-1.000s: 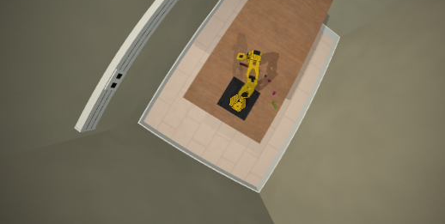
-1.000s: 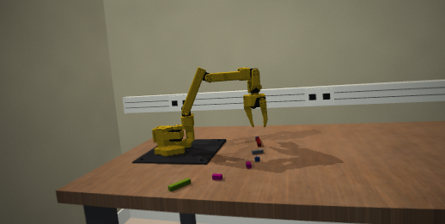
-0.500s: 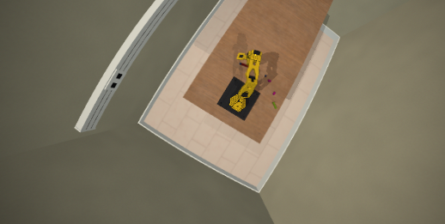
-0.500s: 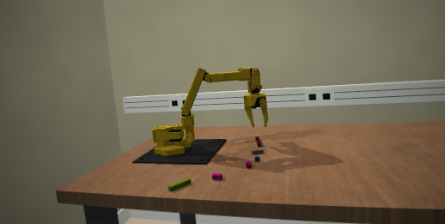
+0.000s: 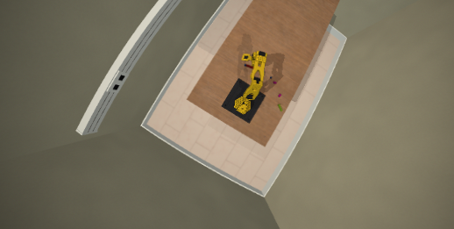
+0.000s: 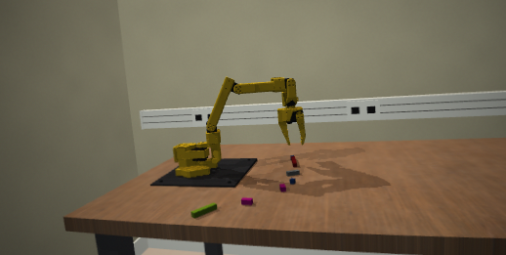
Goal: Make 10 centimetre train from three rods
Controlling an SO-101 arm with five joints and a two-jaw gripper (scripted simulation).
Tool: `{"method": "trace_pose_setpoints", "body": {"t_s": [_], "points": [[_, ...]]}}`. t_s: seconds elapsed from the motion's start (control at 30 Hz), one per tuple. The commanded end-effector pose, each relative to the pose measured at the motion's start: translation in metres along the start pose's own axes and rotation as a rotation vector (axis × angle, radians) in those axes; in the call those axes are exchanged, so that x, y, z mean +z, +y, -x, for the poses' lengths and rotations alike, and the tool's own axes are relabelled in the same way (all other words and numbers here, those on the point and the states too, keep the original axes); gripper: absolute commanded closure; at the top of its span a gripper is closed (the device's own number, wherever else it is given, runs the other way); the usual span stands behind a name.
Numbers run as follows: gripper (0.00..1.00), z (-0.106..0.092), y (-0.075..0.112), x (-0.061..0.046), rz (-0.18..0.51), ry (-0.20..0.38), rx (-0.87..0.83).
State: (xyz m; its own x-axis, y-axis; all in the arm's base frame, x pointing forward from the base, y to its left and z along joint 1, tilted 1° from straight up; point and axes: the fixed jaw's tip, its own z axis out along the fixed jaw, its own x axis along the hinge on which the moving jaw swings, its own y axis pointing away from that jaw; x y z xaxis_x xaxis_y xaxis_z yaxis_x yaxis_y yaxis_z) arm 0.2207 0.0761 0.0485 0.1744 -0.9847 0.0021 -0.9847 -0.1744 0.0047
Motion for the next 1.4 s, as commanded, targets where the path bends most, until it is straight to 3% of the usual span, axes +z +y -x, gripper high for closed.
{"method": "trace_pose_setpoints", "body": {"t_s": [0.0,0.77,1.37], "points": [[0.81,0.001,0.0,0.008,0.013,0.001,-0.003],[0.81,0.0,0.001,0.046,0.013,0.001,-0.003],[0.81,-0.001,0.007,0.055,0.036,0.004,-0.007]]}}
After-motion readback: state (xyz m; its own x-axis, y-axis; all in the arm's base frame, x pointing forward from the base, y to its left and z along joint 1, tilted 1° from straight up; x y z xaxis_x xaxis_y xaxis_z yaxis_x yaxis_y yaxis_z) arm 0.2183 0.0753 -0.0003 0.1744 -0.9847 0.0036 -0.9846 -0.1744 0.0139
